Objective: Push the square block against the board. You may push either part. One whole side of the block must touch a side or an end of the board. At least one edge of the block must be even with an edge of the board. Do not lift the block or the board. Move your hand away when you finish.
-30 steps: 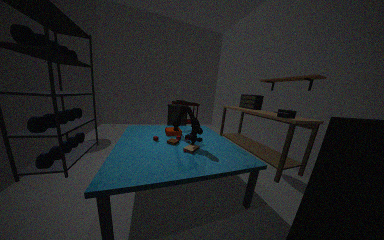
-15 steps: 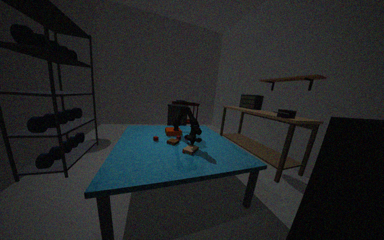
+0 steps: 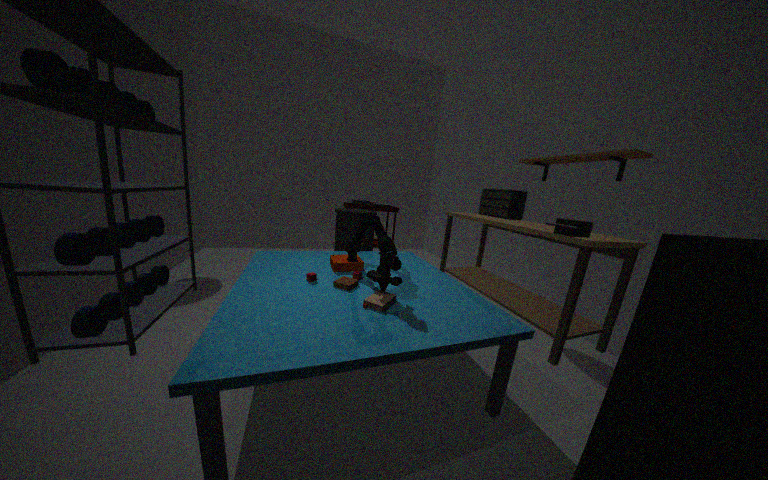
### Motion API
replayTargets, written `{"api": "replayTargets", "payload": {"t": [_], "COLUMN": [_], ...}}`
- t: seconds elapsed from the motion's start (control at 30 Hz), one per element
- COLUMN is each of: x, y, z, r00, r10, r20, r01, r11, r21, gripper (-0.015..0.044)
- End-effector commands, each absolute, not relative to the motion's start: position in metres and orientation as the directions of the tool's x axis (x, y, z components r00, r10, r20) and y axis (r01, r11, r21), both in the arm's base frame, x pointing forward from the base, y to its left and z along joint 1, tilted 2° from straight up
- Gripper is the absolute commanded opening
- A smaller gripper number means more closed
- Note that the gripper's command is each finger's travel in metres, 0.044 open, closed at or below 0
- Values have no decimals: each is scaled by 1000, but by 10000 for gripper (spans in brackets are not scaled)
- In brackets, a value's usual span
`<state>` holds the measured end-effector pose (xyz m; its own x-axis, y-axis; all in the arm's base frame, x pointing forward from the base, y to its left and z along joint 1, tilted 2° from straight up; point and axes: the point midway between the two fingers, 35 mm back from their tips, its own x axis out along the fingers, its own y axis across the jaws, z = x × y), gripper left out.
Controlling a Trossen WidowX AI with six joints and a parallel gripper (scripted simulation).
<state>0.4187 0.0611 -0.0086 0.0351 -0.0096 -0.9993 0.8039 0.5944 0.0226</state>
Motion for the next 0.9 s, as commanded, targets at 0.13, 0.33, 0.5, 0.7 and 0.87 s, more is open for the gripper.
{"api": "replayTargets", "payload": {"t": [0.13,0.33,0.5,0.7,0.87], "x": [415,410,405,399,395], "y": [64,73,80,88,95], "z": [-14,-14,-14,-15,-15], "r00": [26,25,25,24,24], "r10": [-16,-16,-15,-14,-13], "r20": [-1000,-1000,-1000,-1000,-1000], "r01": [806,806,806,806,806], "r11": [592,592,592,592,592], "r21": [11,11,11,11,11], "gripper": [0,0,0,0,0]}}
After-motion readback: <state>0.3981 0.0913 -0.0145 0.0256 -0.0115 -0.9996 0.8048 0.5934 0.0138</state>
